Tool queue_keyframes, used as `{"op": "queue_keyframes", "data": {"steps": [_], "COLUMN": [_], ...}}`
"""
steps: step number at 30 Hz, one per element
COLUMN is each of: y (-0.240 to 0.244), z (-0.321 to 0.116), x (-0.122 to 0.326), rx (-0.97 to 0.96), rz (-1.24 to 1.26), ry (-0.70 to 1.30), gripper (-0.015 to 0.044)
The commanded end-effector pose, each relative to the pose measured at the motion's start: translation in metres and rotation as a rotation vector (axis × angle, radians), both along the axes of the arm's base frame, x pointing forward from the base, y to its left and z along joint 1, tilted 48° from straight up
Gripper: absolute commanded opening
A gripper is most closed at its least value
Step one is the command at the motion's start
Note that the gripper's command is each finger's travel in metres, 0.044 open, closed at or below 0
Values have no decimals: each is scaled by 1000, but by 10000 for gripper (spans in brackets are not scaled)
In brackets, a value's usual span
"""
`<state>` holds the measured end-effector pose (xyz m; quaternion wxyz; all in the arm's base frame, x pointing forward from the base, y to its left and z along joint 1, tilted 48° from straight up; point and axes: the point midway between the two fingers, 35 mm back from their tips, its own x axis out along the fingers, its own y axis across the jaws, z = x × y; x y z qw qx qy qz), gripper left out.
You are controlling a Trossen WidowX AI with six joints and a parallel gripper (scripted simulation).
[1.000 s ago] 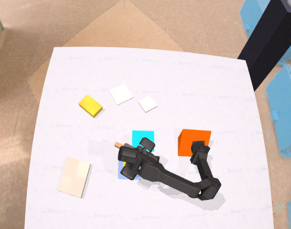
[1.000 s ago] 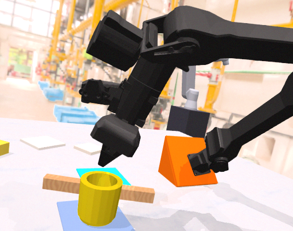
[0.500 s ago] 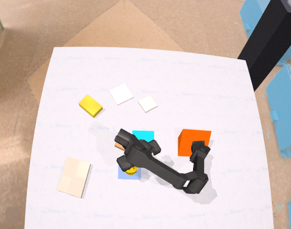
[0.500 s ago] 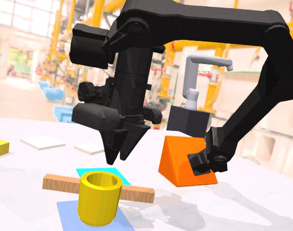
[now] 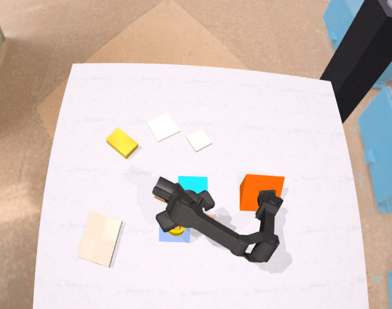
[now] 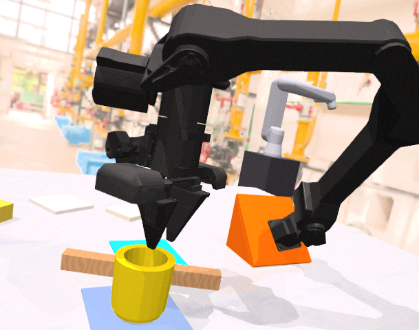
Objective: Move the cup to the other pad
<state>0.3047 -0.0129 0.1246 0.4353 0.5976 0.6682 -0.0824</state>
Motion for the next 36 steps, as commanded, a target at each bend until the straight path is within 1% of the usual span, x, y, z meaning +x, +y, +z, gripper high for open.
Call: {"op": "queue_keyframes", "data": {"steps": [1, 28, 36], "y": [5, 35, 33], "z": [-5, -31, -30], "x": [0, 2, 3], "rx": [4, 8, 5], "rz": [-6, -5, 2], "ry": [4, 3, 2], "gripper": [166, 166, 113]}}
